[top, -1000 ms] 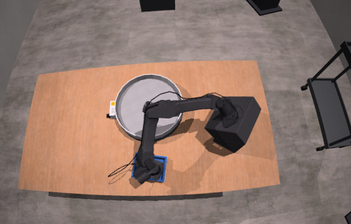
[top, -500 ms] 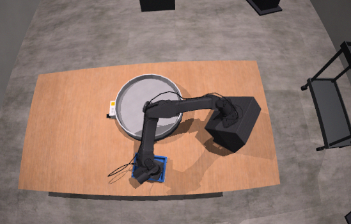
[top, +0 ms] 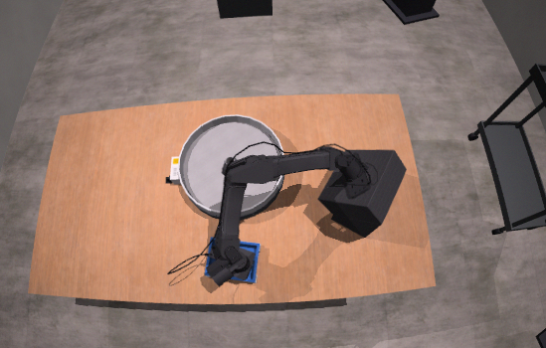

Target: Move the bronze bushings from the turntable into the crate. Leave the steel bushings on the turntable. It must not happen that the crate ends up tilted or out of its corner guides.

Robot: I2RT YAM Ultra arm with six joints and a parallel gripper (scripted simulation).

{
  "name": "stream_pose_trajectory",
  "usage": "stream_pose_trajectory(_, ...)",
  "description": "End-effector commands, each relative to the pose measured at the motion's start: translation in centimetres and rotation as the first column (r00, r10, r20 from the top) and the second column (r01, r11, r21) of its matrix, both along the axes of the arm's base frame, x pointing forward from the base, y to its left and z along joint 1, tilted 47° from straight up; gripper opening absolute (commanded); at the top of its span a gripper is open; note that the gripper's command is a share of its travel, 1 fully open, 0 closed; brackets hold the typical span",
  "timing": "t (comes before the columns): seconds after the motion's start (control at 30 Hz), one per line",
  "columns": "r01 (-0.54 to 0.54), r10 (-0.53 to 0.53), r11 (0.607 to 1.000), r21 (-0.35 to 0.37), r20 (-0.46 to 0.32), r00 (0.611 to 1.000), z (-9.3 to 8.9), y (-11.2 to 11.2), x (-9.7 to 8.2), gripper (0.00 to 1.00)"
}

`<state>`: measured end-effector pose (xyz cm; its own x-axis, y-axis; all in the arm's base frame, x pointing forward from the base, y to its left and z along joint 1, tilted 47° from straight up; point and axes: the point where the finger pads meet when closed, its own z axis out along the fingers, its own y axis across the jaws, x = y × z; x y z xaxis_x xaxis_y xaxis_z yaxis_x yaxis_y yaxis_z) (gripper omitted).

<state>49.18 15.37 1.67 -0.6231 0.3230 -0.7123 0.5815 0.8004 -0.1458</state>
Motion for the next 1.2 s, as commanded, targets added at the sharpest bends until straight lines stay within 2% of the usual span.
stream_pose_trajectory(0.0,-0.031,0.03,0.999,0.025,0.053,0.998,2.24,1.91,0.43,0.0)
stream_pose_trajectory(1.17,-0.032,0.031,0.999,0.019,0.039,0.999,2.42,1.74,0.37,0.0)
